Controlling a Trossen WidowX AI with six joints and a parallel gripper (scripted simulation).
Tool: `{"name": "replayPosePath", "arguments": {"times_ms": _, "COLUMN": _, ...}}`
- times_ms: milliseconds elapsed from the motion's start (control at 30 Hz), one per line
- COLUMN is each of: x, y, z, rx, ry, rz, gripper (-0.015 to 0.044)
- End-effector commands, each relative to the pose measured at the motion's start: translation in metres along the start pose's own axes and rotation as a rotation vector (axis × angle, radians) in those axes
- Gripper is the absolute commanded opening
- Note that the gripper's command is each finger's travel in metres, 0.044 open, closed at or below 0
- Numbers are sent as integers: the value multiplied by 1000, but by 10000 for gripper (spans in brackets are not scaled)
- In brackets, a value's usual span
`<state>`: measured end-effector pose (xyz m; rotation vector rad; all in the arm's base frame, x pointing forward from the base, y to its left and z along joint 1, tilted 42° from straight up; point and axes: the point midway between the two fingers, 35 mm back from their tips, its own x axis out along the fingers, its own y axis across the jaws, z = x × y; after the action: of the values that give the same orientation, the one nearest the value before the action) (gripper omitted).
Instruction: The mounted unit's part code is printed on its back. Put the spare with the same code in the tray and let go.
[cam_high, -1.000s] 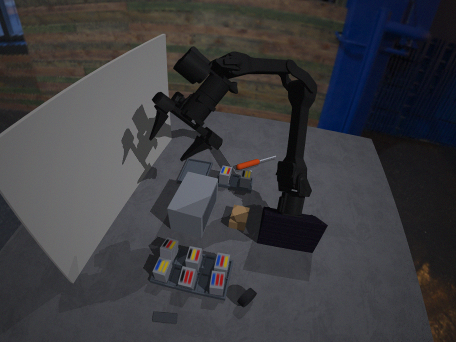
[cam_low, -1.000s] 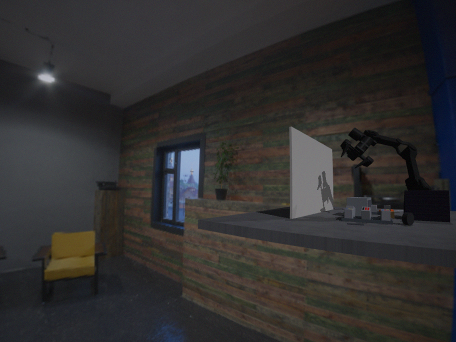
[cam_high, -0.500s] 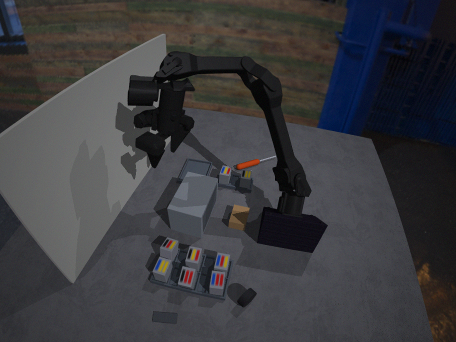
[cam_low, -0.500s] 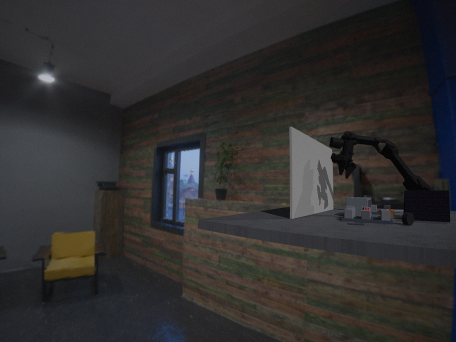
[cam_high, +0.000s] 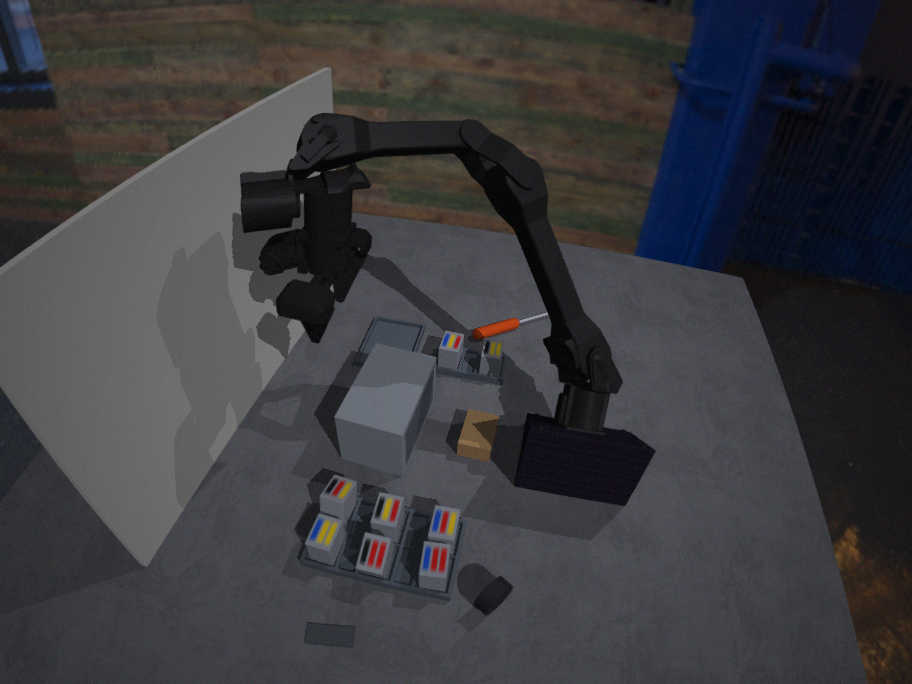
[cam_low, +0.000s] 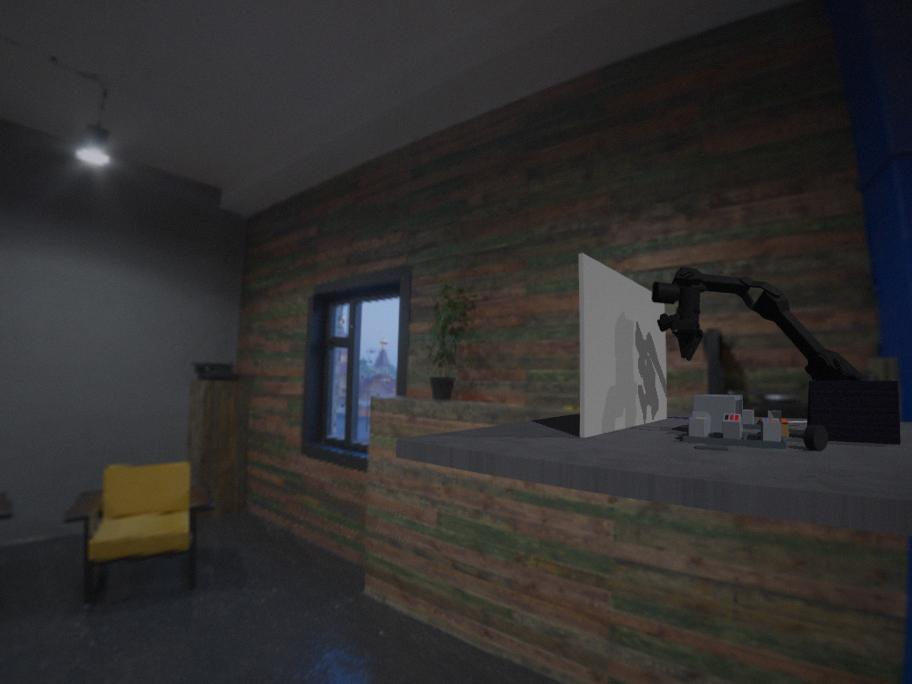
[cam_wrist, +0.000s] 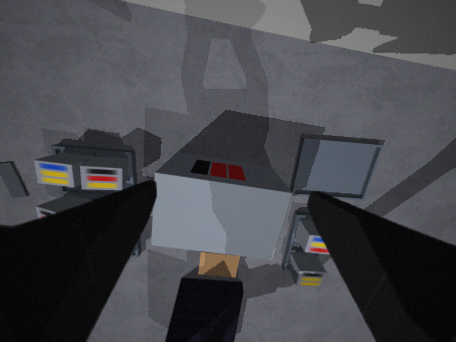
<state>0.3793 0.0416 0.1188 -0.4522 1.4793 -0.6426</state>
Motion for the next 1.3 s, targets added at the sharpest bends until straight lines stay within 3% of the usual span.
{"name": "replayPosePath", "arguments": {"times_ms": 0, "x": 1, "y": -1, "z": 0, "rx": -11, "ry": 3, "rz": -8, "gripper": 440}}
{"name": "replayPosePath", "arguments": {"times_ms": 333, "x": 2, "y": 11, "z": -2, "rx": -75, "ry": 5, "rz": -3, "gripper": 440}}
{"name": "replayPosePath", "arguments": {"times_ms": 667, "x": 26, "y": 163, "z": -63, "rx": -958, "ry": 36, "rz": 39, "gripper": 440}}
{"name": "replayPosePath", "arguments": {"times_ms": 900, "x": 53, "y": 238, "z": -128, "rx": -1519, "ry": 69, "rz": 49, "gripper": 440}}
{"name": "replayPosePath", "arguments": {"times_ms": 1233, "x": 56, "y": 242, "z": -134, "rx": -1559, "ry": 72, "rz": 50, "gripper": 440}}
{"name": "replayPosePath", "arguments": {"times_ms": 1267, "x": 58, "y": 242, "z": -133, "rx": -1559, "ry": 72, "rz": 50, "gripper": 414}}
